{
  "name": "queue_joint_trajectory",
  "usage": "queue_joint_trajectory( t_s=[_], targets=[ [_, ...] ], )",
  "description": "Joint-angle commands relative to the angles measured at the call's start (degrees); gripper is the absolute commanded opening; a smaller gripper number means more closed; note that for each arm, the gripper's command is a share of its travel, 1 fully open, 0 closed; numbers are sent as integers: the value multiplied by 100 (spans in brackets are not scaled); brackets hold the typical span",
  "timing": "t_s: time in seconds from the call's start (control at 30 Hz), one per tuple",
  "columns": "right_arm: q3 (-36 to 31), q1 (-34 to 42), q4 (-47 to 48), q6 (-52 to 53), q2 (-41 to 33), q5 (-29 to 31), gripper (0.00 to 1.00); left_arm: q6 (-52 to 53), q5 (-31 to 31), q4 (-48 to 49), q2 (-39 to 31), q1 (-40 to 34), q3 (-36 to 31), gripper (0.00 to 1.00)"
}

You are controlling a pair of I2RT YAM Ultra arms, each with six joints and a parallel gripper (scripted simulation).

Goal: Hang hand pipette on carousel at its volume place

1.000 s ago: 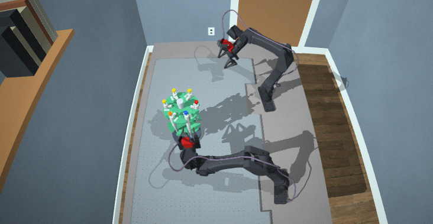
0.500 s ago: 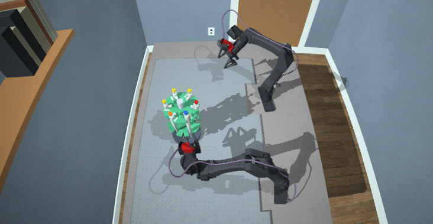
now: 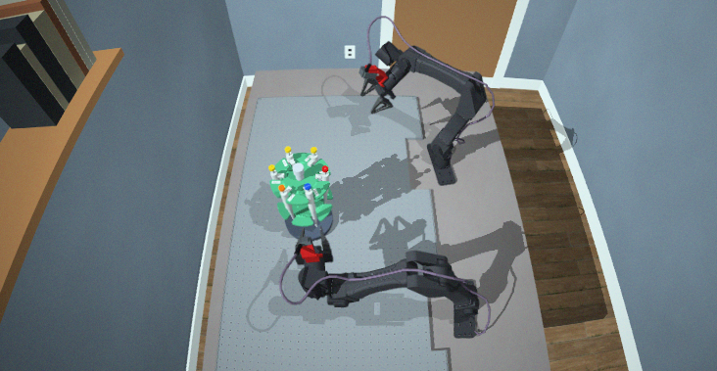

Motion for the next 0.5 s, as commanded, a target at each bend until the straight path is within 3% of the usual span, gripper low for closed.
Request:
queue_joint_trajectory(
  t_s=[0.0, 0.2, 0.23, 0.3, 0.37, 0.47],
  targets=[
    [140, -48, 82, -28, 1, -121, 100, 30, 108, 119, -262, 77, -55, 50],
    [140, -48, 82, -28, 1, -121, 100, 21, 63, 109, -160, 24, 20, 50],
    [140, -48, 82, -28, 1, -121, 100, 207, -72, -146, -455, 143, -333, 100],
    [140, -48, 82, -28, 1, -121, 100, 365, -233, -367, -811, 271, -774, 100],
    [140, -48, 82, -28, 1, -121, 100, 365, -233, -367, -811, 271, -774, 100],
    [140, -48, 82, -28, 1, -121, 100, 760, -559, -983, -1450, 491, -1157, 100]
  ],
)
